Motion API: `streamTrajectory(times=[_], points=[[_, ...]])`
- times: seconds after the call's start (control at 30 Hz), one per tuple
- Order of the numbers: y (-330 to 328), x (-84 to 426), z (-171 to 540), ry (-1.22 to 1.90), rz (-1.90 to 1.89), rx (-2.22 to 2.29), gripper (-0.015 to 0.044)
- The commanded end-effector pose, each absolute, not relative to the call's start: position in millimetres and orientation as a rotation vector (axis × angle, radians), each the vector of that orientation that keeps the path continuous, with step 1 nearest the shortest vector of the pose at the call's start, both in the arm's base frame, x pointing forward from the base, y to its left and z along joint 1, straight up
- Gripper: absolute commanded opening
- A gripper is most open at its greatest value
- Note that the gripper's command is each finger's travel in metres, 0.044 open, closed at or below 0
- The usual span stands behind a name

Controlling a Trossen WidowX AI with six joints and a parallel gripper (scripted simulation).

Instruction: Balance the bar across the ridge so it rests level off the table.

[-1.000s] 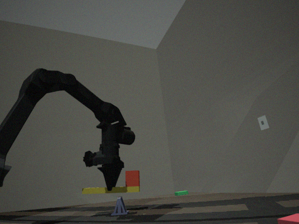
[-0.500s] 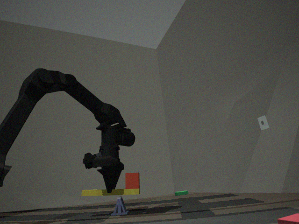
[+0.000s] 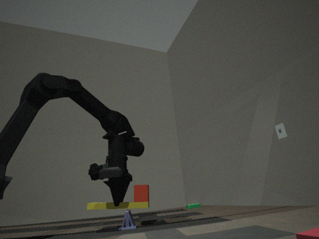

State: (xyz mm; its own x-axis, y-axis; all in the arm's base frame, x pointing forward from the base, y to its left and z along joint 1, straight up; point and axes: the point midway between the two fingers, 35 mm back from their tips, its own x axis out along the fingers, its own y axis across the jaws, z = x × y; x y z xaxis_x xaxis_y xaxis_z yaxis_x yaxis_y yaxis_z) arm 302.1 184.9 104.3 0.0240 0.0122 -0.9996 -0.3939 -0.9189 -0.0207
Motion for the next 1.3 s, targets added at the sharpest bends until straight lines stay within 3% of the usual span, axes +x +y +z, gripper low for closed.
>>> streamTrajectory(times=[0.0,1.27], points=[[185.2,302.2,103.9,0.384,1.973,-2.015,0.0000],[185.2,302.4,100.7,0.384,1.973,-2.015,0.0000]])
